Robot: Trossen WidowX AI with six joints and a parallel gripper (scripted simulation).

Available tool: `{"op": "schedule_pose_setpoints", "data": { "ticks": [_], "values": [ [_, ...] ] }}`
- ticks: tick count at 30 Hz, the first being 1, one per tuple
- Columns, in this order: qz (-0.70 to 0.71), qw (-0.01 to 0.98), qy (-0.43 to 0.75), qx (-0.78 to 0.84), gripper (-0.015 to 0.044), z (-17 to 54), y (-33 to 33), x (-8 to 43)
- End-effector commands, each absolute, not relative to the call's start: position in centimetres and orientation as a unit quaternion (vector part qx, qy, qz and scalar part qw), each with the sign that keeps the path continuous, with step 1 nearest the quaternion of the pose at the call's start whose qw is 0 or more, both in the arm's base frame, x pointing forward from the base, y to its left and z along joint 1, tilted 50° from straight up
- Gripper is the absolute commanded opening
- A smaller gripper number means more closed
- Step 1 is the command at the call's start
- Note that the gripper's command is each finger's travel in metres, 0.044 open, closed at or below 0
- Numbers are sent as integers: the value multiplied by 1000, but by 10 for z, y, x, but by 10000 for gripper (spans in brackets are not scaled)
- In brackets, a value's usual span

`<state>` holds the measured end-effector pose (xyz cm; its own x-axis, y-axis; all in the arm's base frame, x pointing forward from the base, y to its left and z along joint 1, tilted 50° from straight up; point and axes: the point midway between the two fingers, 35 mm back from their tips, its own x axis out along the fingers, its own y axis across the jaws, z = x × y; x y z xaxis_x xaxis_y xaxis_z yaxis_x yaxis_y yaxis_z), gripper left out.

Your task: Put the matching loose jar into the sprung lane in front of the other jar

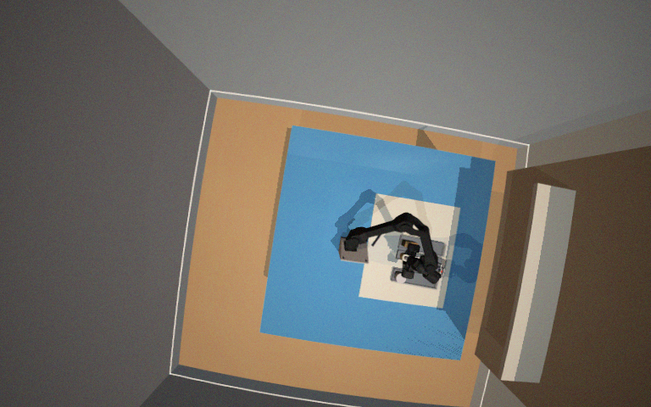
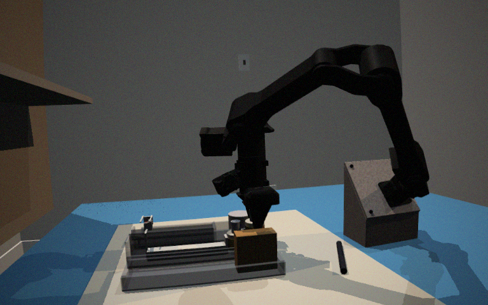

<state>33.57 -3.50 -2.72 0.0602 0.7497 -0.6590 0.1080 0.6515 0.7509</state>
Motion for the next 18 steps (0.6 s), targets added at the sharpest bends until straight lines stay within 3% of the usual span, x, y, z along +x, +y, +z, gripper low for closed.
{"op": "schedule_pose_setpoints", "data": {
  "ticks": [1, 18],
  "values": [
    [252, 652, 630, 338, 0, -25, -35, 341],
    [252, 652, 630, 337, 0, -26, -35, 342]
  ]
}}
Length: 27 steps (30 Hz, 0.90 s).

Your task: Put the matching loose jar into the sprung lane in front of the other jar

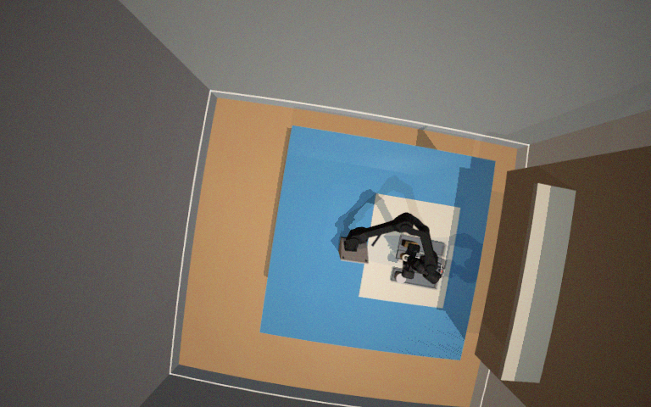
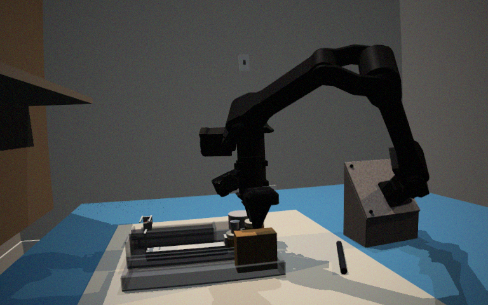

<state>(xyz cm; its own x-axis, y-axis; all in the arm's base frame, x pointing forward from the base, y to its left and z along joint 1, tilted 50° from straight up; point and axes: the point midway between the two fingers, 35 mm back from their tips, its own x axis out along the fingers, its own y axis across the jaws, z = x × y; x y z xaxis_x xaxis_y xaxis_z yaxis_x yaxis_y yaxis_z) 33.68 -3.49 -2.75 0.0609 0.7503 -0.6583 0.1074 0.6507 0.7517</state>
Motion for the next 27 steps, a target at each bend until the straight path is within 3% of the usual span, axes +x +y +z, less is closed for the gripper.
{"op": "schedule_pose_setpoints", "data": {
  "ticks": [1, 27],
  "values": [
    [252, 652, 630, 337, 0, -26, -35, 342],
    [252, 652, 630, 338, 0, -31, -29, 343]
  ]
}}
